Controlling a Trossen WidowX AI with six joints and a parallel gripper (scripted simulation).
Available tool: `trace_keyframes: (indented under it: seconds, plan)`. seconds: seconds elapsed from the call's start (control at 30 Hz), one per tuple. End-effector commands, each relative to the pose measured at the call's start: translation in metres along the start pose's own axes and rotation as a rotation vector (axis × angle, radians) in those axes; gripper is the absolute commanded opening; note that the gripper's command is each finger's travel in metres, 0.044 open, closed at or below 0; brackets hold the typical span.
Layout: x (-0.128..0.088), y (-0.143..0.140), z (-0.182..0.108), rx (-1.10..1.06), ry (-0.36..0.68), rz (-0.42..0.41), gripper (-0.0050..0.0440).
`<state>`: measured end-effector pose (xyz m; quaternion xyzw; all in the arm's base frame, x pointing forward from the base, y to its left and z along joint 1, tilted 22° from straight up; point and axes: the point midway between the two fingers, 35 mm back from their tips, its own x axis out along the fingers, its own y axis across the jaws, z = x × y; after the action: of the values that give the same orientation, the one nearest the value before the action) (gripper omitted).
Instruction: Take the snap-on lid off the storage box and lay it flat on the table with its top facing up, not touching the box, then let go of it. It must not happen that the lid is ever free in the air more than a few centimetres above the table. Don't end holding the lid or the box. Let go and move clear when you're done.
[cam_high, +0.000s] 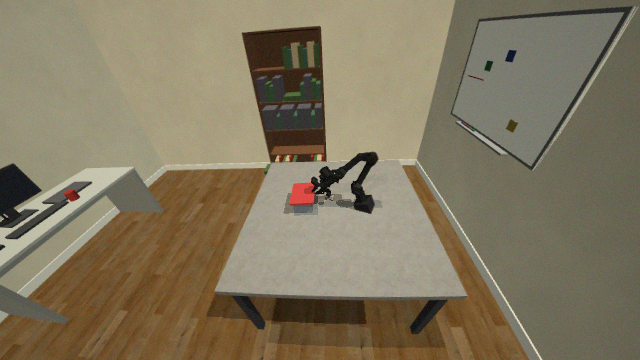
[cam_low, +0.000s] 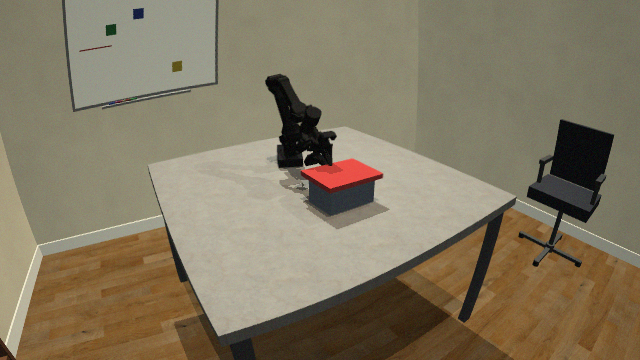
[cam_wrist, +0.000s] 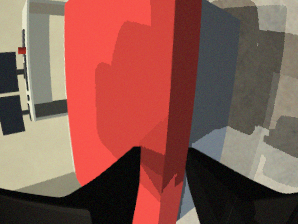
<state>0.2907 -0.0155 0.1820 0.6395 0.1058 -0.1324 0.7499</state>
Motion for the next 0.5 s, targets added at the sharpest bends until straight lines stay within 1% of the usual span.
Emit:
trace_keyframes:
  seconds: [0.0, 0.47]
  plan:
    - [-0.0019, 0.0022, 0.0, 0.001, 0.0, 0.003, -0.005]
    - [-0.004, 0.0041, -0.0001, 0.001, 0.0, 0.003, -0.005]
